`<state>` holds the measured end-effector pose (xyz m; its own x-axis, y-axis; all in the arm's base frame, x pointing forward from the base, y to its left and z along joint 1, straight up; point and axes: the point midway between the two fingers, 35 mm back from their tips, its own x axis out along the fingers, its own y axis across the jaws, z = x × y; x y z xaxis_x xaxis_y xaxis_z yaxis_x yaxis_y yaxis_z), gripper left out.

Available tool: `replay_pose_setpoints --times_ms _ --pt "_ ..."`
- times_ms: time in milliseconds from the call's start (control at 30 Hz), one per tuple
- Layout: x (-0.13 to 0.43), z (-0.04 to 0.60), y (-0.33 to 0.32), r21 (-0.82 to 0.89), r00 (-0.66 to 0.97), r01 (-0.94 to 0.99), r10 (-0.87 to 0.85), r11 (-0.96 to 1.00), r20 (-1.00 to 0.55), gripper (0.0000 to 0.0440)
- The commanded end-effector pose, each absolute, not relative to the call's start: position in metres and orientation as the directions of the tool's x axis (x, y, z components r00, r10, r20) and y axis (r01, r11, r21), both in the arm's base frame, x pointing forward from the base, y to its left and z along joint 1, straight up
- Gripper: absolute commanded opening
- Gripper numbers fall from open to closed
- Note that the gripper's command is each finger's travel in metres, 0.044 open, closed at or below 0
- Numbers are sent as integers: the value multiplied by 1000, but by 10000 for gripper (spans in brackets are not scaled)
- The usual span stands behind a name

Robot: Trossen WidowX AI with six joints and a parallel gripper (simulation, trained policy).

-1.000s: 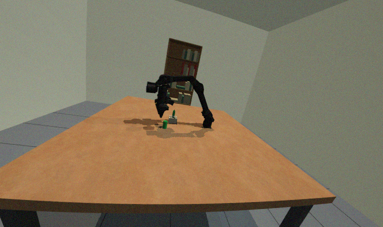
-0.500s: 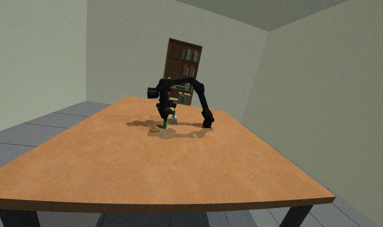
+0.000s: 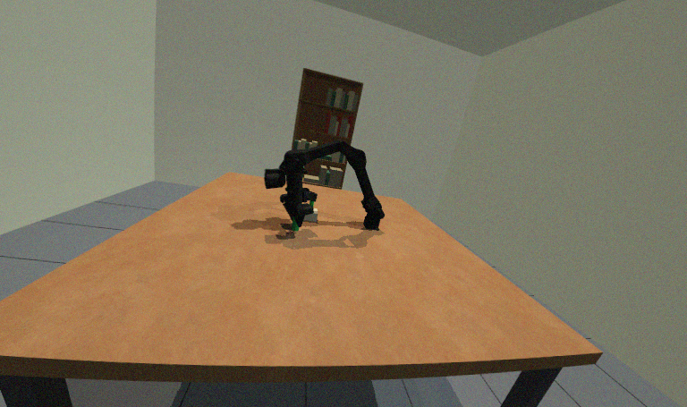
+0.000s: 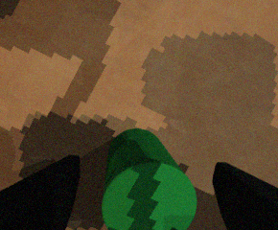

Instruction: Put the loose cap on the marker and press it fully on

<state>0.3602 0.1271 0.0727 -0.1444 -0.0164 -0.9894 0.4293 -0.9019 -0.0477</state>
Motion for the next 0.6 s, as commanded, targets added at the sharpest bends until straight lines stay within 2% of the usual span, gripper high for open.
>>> replay_pose_setpoints --times_ms 0,100,300,567 --pt "355 62 127 -50 -161 455 -27 -889 -987 261" --pt "354 61 126 -42 -157 470 -36 -882 -987 220" --pt "354 72 126 -25 -130 496 -46 -868 -990 69" --pt "359 101 119 -1 -74 511 -43 -859 -996 64"
